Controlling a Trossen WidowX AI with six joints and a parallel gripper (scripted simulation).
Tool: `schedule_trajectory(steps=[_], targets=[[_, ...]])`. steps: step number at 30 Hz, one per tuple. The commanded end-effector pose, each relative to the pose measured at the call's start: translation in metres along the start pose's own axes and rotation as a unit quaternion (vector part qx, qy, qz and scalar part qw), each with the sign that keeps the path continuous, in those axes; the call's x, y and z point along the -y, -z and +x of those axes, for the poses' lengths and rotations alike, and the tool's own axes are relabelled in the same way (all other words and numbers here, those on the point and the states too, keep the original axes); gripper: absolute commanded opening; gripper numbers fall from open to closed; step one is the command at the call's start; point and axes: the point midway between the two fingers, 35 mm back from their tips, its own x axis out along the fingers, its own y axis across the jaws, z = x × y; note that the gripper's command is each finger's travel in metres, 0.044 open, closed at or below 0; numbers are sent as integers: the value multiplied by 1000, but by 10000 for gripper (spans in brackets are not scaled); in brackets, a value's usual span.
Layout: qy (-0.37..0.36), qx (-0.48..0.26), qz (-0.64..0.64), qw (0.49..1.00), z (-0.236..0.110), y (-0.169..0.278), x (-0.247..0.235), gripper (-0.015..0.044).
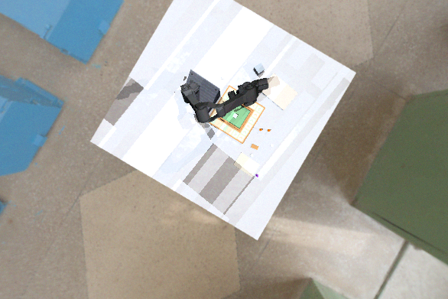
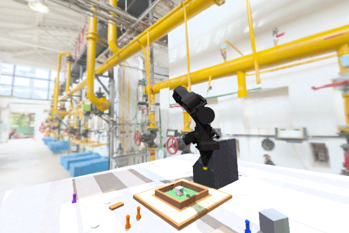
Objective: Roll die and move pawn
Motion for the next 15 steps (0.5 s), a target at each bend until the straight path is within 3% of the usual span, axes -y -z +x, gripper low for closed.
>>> schedule_trajectory(steps=[1, 15], targets=[[-2, -2, 5, 1000, -10, -1, 1, 0], [-3, -2, -202, 979, 12, 8, 4, 0]])
